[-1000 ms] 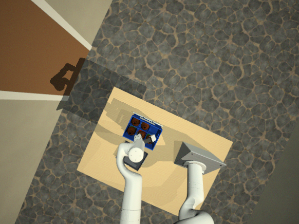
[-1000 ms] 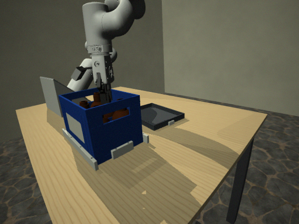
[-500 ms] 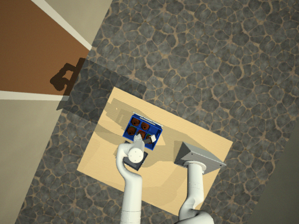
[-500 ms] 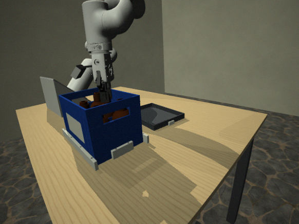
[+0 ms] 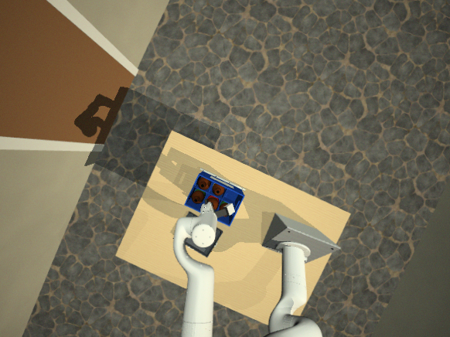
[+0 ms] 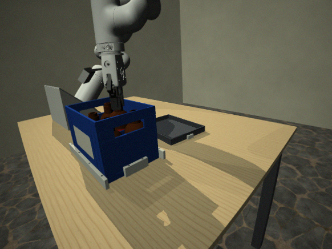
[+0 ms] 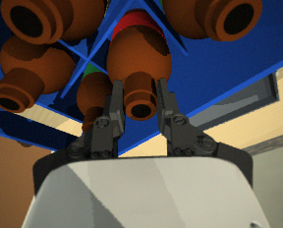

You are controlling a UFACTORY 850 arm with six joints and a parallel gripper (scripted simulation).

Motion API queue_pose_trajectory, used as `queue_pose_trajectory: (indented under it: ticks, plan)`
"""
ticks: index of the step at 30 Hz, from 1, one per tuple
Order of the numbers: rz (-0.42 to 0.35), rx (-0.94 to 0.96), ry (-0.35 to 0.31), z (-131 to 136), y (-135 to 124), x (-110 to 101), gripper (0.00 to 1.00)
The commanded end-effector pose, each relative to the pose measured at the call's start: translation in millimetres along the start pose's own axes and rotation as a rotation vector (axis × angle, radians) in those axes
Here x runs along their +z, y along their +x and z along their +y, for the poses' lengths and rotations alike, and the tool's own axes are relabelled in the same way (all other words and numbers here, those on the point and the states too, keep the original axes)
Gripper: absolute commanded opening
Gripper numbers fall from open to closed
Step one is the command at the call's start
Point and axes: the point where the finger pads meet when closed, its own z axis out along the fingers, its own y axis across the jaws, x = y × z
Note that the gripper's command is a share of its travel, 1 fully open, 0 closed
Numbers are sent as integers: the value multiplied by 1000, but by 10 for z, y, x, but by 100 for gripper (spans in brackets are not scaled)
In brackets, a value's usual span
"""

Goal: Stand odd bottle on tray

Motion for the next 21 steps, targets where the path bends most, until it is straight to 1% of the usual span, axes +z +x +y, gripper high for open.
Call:
queue_pose_trajectory:
  ticks: [1, 8, 21]
  plan:
    - [-1, -1, 2, -8, -8, -56, 0]
    - [-1, -1, 2, -11, -12, -132, 0]
    - [-1, -1, 2, -14, -17, -199, 0]
